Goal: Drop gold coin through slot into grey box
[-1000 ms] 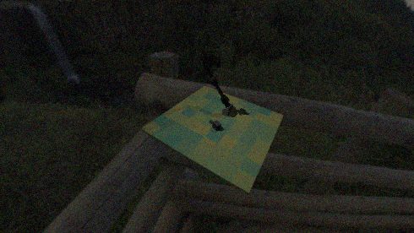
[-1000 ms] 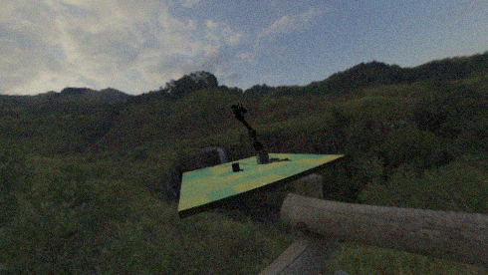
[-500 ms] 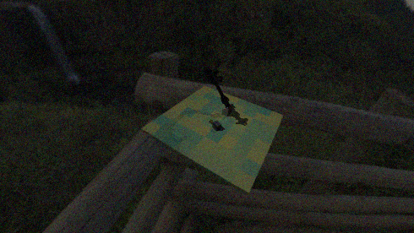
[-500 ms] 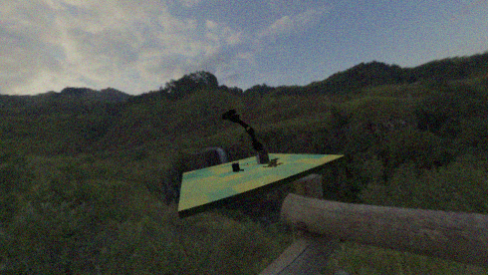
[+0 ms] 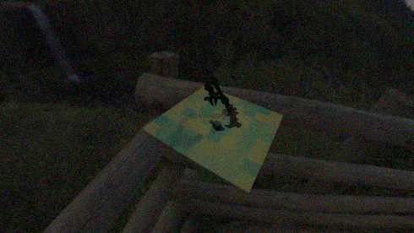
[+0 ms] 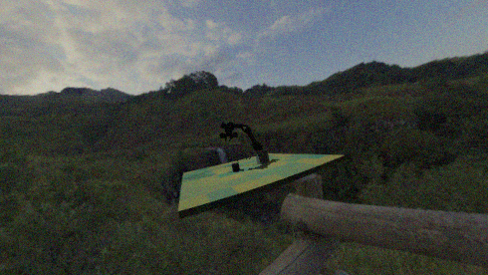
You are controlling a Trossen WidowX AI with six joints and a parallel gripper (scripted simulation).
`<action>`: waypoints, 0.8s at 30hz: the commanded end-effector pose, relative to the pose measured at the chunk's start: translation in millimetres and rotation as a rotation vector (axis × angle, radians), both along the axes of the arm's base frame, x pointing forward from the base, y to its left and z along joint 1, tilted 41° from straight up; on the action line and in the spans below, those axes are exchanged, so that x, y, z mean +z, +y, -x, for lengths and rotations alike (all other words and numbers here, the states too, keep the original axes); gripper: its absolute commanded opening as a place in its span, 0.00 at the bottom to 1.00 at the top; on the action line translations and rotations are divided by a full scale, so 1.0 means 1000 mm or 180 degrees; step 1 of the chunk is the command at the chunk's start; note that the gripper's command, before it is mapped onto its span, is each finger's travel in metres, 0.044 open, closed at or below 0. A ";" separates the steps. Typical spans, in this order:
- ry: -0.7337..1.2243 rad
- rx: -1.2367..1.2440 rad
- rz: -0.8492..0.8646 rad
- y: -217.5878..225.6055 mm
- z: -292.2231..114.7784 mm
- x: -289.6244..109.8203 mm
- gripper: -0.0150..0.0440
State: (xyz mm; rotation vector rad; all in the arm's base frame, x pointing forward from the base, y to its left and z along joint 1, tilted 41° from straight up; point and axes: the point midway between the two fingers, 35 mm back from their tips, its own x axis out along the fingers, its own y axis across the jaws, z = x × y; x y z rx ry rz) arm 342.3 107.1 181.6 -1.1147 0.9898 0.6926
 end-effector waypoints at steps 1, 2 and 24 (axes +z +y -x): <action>0.0360 -0.0199 0.0577 -0.040 0.007 -0.041 0.53; 0.0464 -0.0246 0.0751 -0.052 0.011 -0.051 0.53; 0.1442 -0.0378 0.2189 -0.162 0.060 -0.144 0.53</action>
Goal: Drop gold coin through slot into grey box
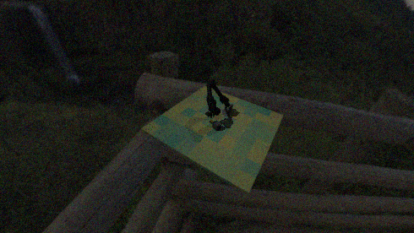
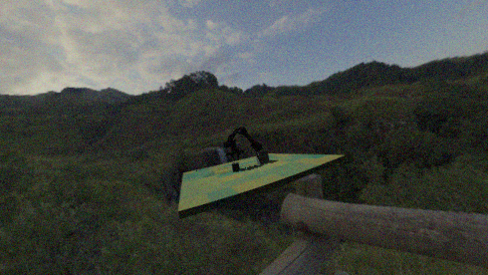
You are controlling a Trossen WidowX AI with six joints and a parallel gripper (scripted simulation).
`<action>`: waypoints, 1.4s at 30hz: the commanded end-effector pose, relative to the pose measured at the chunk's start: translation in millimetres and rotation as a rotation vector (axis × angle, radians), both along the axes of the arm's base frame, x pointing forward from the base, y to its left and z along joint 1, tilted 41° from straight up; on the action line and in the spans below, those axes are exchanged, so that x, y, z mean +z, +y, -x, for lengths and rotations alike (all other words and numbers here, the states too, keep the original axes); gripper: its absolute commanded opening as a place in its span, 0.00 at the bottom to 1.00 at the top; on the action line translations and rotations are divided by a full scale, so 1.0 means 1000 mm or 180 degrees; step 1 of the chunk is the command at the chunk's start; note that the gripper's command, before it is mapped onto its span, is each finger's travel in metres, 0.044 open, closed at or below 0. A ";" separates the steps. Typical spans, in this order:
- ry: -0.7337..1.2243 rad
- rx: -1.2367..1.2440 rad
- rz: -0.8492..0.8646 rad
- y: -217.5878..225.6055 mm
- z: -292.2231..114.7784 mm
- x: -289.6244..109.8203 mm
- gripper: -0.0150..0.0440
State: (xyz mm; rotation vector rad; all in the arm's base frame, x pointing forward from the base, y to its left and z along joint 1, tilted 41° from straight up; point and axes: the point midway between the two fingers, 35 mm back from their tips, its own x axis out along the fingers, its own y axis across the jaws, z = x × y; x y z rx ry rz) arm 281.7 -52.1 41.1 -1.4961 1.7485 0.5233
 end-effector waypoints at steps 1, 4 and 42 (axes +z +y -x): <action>0.0011 0.0014 0.0018 -0.005 -0.001 -0.006 0.53; 0.0011 0.0014 0.0020 -0.012 -0.001 -0.013 0.53; 0.0012 0.0014 0.0027 -0.048 0.000 -0.054 0.53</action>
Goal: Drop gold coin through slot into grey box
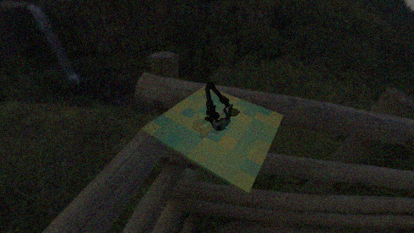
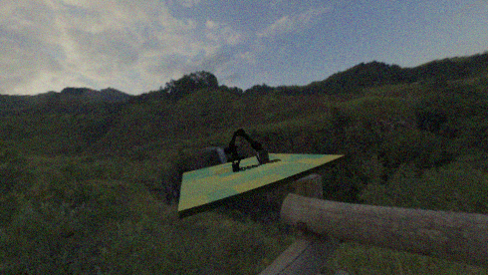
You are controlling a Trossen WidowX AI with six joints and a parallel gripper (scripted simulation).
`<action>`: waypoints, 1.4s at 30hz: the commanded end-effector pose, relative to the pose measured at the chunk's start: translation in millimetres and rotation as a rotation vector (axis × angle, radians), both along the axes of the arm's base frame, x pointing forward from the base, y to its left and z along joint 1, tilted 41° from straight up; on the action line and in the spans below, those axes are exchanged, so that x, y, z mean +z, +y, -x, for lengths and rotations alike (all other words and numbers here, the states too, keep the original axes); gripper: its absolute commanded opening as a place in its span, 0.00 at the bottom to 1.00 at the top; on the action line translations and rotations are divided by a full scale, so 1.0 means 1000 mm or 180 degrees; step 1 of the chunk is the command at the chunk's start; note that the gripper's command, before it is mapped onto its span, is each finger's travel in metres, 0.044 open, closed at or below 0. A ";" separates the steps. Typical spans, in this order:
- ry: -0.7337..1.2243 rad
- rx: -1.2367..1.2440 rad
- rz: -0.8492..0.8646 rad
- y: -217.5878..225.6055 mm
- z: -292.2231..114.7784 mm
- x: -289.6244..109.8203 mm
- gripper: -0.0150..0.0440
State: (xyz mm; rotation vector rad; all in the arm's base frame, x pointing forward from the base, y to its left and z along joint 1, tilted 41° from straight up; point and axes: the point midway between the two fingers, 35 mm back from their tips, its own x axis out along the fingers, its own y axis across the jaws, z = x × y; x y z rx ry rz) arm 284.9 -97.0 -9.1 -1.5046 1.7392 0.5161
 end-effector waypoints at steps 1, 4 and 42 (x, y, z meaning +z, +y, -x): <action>0.0040 -0.0006 0.0016 -0.003 0.003 -0.004 0.48; 0.0040 -0.0006 0.0016 -0.003 0.003 -0.004 0.35; 0.0039 -0.0004 -0.0006 0.039 -0.003 0.043 0.25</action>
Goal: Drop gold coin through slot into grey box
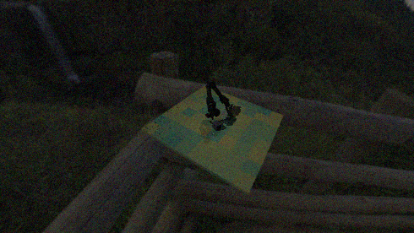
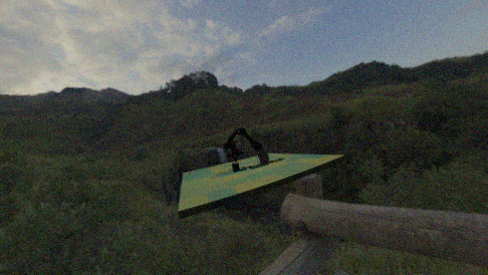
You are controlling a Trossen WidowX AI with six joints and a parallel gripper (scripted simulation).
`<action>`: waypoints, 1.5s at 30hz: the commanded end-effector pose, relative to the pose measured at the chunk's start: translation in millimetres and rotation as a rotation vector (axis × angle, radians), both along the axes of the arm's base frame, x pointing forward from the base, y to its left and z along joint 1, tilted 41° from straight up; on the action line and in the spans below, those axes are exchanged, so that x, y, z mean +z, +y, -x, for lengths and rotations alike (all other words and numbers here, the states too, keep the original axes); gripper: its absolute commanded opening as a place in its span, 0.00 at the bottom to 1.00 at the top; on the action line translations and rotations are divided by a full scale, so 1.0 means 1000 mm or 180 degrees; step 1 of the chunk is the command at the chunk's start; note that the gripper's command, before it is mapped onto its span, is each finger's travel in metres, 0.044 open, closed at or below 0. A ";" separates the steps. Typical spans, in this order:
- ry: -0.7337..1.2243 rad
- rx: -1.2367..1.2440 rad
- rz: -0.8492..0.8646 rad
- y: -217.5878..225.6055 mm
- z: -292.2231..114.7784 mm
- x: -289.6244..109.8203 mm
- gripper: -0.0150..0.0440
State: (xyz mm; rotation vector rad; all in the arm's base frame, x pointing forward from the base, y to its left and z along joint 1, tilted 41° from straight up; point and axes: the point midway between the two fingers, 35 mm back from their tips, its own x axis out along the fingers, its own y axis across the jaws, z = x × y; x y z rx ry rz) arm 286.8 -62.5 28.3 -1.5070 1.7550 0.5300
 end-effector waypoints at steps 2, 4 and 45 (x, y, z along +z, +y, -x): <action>-0.0022 -0.0006 -0.0015 0.008 -0.001 0.009 0.25; -0.0022 -0.0006 -0.0014 0.011 0.000 0.013 0.25; -0.0326 -0.0357 -0.0001 0.062 -0.027 0.001 0.25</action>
